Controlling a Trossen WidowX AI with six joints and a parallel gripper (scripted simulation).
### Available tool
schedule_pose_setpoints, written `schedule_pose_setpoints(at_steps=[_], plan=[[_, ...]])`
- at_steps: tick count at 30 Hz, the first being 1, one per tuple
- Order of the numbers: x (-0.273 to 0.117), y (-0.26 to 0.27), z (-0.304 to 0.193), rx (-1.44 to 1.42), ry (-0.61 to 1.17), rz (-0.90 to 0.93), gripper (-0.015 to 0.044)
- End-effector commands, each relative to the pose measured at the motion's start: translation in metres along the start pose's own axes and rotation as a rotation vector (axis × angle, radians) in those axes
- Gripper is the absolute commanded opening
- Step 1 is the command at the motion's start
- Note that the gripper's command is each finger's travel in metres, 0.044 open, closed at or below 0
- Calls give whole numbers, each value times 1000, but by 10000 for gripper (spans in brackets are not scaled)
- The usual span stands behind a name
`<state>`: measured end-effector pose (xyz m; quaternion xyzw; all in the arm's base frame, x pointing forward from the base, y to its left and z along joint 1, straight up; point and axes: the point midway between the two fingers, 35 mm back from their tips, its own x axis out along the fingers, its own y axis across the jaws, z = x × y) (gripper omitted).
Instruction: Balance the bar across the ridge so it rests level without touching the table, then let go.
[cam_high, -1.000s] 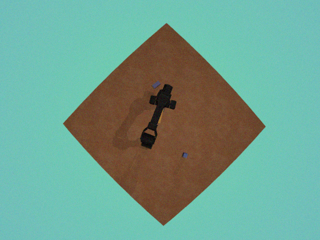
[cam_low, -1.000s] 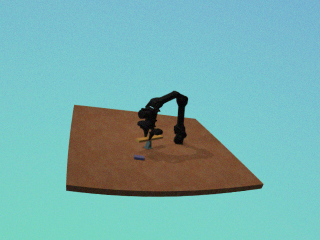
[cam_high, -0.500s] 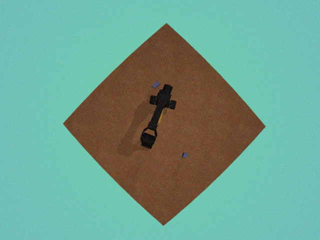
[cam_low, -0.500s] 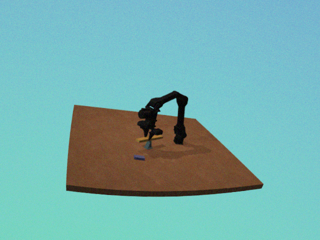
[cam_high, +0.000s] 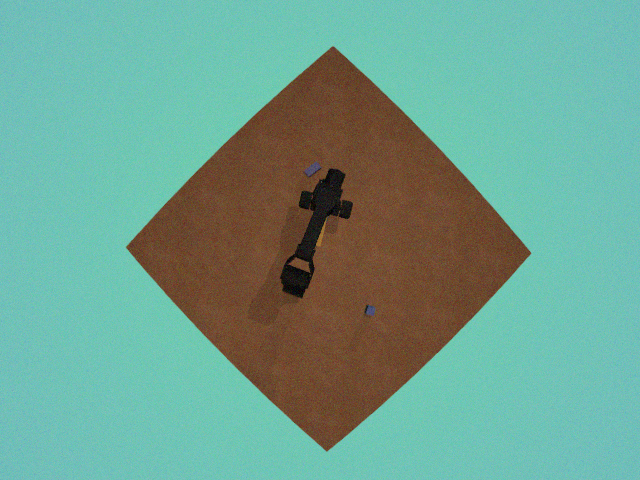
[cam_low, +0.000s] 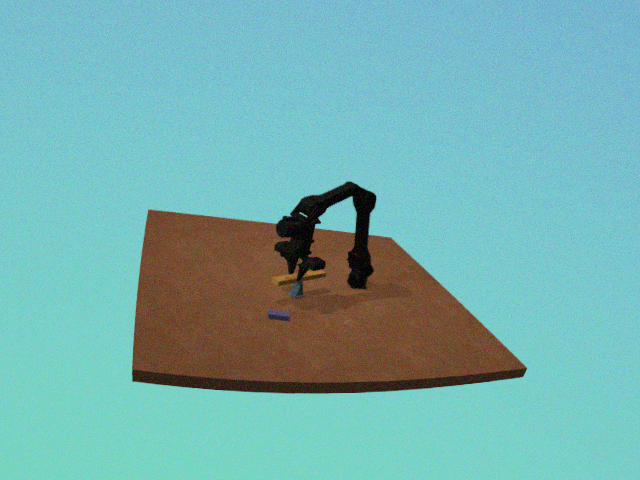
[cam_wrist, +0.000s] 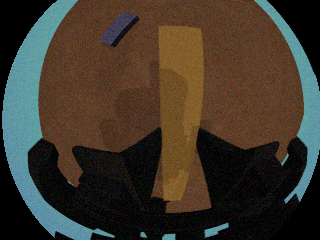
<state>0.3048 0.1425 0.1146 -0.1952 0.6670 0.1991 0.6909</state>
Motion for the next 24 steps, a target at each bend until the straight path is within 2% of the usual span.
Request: schedule_pose_setpoints(at_steps=[1, 24], plan=[[2, 0, 0, 5, 2, 0, 0], [4, 0, 0, 5, 2, 0, 0]])
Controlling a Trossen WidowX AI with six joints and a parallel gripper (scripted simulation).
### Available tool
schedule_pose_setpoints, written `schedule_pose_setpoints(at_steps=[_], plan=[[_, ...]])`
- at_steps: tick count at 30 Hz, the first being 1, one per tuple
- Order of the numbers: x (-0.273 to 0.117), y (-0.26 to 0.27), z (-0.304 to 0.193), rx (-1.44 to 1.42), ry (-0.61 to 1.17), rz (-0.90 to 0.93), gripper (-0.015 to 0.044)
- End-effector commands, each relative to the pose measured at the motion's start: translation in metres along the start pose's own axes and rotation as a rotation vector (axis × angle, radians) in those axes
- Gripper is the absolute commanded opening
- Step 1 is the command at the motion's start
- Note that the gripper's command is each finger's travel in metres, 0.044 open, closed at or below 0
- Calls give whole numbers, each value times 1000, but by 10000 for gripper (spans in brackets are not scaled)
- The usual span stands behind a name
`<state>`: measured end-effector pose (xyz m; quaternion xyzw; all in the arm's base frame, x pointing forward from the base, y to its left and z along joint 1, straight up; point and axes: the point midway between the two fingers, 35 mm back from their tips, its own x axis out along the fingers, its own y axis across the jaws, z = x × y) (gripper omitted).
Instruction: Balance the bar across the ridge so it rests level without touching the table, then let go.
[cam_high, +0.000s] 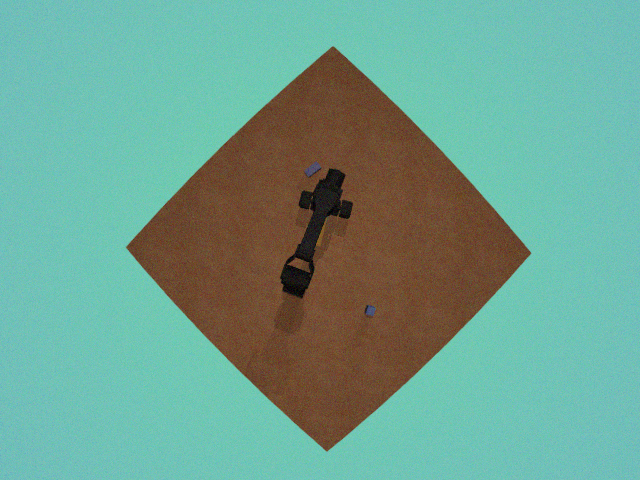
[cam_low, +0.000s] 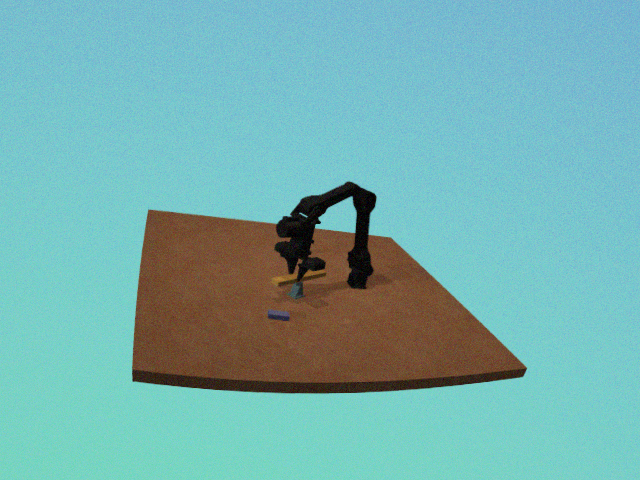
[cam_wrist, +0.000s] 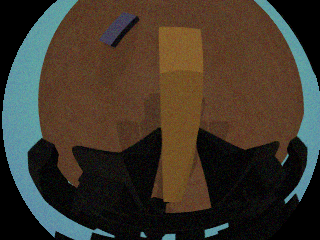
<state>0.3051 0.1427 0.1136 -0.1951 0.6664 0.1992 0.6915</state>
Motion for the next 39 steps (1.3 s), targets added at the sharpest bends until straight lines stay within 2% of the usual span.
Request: schedule_pose_setpoints(at_steps=[1, 39], plan=[[3, 0, 0, 5, 4, 0, 0], [0, 0, 0, 0, -2, 0, 0]])
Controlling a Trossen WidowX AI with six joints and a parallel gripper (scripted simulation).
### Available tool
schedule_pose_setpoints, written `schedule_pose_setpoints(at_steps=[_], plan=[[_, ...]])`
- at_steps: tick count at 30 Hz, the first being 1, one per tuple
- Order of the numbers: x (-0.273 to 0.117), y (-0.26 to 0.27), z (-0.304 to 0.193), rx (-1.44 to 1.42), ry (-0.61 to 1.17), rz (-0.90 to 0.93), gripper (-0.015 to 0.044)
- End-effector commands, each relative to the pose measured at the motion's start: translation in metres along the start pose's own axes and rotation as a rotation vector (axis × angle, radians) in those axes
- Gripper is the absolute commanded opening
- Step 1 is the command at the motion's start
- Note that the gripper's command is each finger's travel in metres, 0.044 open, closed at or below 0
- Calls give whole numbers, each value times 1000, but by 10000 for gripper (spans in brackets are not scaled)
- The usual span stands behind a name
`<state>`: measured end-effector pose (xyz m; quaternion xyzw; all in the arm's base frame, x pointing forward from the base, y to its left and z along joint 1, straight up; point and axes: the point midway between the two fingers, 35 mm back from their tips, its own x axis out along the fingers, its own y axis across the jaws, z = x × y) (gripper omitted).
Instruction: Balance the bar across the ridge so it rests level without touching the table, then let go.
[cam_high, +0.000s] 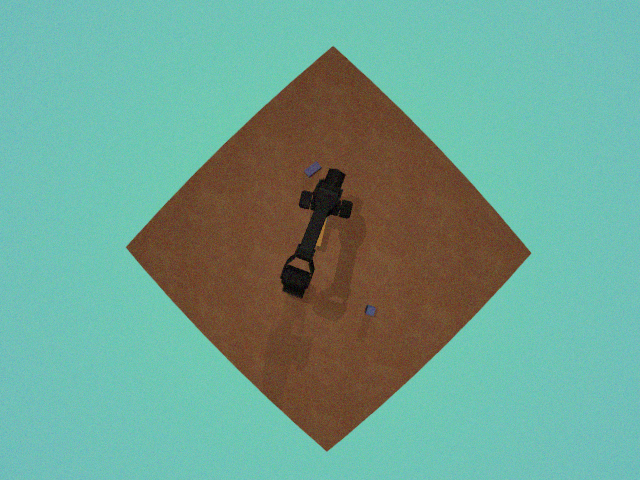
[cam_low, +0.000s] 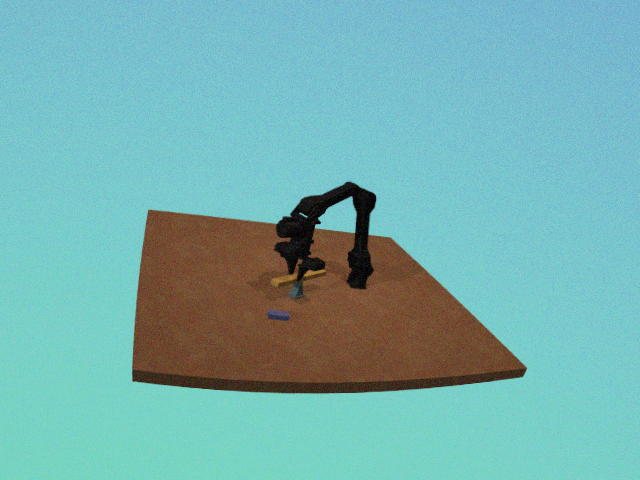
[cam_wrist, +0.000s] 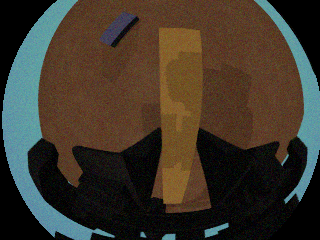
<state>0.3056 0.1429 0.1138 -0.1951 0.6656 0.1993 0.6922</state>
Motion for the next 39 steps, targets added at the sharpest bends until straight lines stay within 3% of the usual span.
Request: schedule_pose_setpoints(at_steps=[1, 14, 21, 39], plan=[[0, 0, 0, 0, 0, 0, 0], [0, 0, 0, 0, 0, 0, 0], [0, 0, 0, 0, 0, 0, 167], [0, 0, 0, 0, 0, 0, 168]])
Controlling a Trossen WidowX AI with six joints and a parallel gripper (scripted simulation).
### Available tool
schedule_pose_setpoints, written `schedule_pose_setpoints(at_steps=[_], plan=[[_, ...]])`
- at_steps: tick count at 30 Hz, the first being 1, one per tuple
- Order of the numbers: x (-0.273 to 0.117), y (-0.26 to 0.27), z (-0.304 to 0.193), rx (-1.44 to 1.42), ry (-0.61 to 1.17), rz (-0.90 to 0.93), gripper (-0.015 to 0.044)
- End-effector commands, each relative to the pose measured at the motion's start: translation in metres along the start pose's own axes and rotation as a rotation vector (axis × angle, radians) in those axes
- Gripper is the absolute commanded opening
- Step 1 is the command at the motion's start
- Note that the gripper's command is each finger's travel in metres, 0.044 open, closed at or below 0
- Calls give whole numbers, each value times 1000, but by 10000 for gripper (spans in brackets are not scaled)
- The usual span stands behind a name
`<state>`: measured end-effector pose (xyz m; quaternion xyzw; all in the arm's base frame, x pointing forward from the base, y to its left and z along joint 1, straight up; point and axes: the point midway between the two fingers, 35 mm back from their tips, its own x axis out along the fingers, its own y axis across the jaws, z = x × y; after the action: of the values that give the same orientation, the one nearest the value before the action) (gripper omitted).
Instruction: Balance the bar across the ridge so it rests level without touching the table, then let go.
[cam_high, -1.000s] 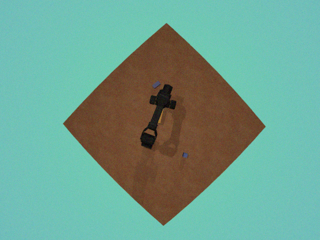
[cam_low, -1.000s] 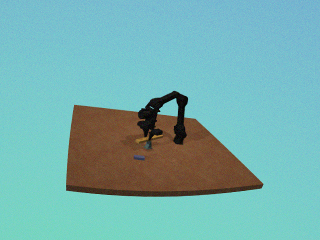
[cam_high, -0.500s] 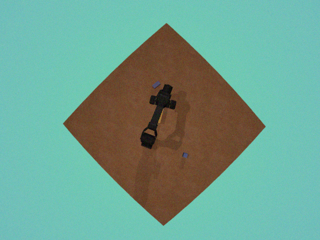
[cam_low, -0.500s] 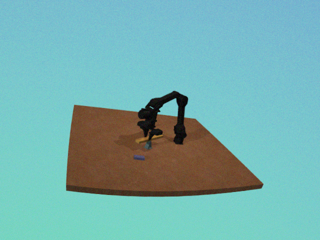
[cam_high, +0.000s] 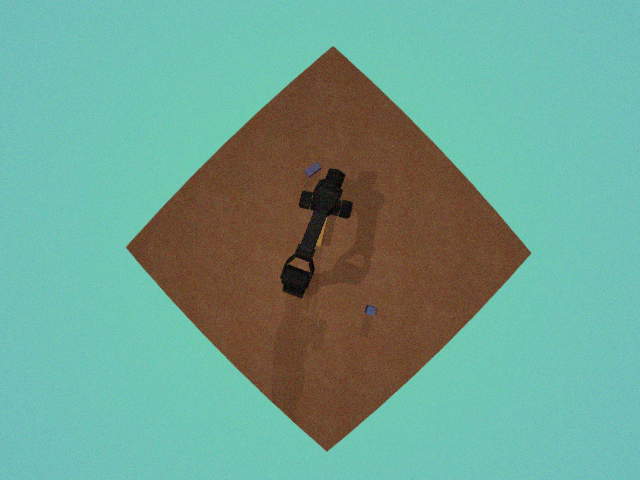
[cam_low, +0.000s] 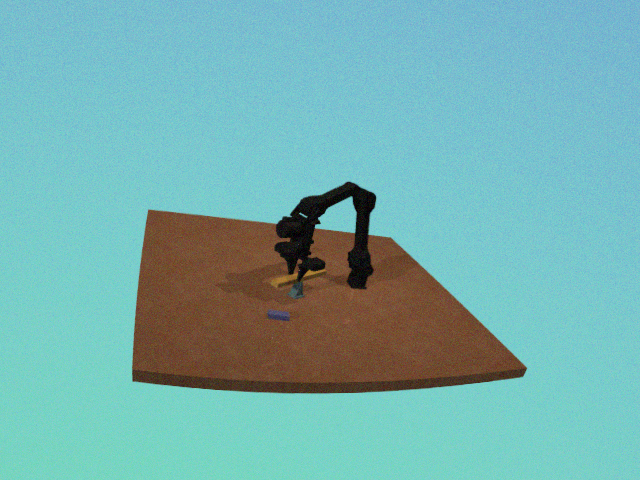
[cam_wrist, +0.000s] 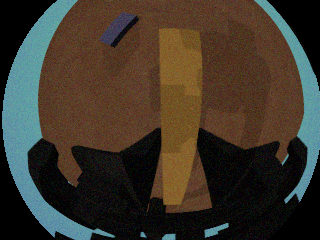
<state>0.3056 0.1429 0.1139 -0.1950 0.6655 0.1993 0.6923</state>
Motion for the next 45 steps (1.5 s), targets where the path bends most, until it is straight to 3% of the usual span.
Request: schedule_pose_setpoints(at_steps=[1, 37, 45], plan=[[0, 0, 0, 0, 1, 0, 169], [0, 0, 0, 0, 1, 0, 185], [0, 0, 0, 0, 1, 0, 395]])
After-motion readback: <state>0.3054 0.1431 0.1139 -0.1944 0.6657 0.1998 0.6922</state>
